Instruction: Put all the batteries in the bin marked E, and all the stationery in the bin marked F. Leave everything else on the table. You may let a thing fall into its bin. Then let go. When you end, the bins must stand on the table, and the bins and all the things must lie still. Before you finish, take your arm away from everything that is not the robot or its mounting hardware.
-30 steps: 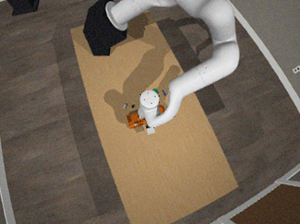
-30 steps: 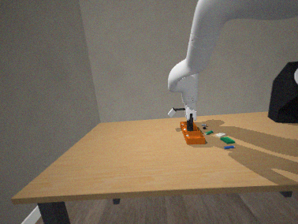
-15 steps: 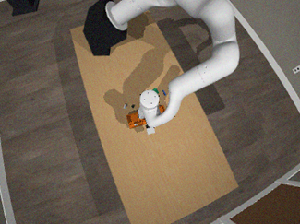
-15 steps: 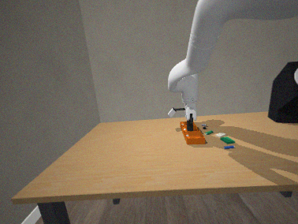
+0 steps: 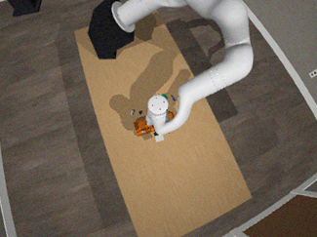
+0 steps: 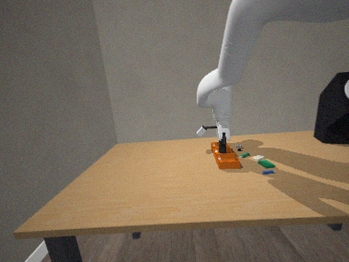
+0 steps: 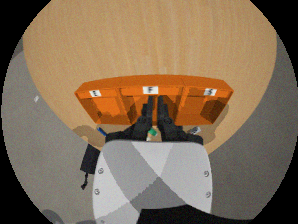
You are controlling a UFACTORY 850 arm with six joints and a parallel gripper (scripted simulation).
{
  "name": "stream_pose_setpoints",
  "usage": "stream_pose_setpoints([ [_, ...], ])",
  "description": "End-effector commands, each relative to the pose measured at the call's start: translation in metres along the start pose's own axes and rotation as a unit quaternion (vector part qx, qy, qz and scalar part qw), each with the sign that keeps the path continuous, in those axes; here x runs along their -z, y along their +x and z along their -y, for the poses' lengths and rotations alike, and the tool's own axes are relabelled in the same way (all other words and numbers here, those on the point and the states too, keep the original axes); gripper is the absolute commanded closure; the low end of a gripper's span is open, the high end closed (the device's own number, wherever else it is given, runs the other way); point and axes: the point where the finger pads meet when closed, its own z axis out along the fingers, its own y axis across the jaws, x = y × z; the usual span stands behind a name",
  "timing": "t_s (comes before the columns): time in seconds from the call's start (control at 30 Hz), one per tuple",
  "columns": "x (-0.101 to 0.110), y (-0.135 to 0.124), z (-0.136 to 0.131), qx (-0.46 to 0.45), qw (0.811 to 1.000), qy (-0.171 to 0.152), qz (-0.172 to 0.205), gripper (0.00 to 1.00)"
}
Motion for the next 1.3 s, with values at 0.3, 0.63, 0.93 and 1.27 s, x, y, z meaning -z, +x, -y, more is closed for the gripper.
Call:
stream_pose_setpoints([
  [0.3,0.017,0.001,0.0,0.0,1.0,0.0,-0.001,0.93],
  [0.63,0.031,0.001,0.0,0.0,1.0,0.0,-0.001,0.93],
  [0.93,0.044,0.001,0.0,0.0,1.0,0.0,-0.001,0.93],
  [1.27,0.044,-0.001,0.05,0.0,1.0,0.0,-0.001,0.93],
])
